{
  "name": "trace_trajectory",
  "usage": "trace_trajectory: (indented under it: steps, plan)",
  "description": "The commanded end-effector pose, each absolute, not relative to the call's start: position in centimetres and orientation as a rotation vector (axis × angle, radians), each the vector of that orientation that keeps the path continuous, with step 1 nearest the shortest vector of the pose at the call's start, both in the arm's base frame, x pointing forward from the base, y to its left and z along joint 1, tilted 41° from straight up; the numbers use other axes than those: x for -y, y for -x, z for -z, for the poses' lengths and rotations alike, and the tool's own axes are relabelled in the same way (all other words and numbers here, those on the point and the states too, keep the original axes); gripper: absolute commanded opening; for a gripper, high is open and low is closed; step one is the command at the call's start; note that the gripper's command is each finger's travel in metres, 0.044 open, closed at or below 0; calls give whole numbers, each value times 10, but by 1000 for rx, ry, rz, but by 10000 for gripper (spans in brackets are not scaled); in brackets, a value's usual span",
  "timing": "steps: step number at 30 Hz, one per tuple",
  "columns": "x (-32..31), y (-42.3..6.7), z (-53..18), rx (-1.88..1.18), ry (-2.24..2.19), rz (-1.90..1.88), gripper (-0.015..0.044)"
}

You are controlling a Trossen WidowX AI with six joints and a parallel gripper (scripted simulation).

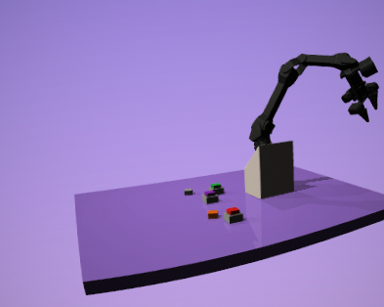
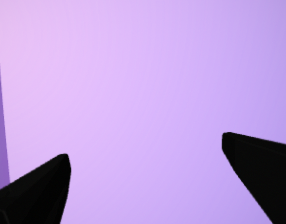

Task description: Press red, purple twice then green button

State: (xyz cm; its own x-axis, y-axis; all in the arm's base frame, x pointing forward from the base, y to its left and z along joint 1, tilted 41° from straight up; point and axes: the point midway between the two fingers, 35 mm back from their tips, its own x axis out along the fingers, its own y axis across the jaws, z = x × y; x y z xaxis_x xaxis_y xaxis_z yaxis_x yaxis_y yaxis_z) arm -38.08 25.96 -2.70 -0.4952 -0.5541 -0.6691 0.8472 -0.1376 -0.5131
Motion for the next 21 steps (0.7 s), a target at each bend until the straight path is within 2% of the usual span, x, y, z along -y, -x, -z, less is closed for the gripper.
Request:
trace_trajectory:
  steps: [1, 11, 21]
  plan:
    - [-262, 378, 28, -1091, -416, 1812, 400]
    - [-346, 247, 70, -292, -1237, 2224, 400]
    - [-375, 130, 95, 538, -1805, 2363, 400]
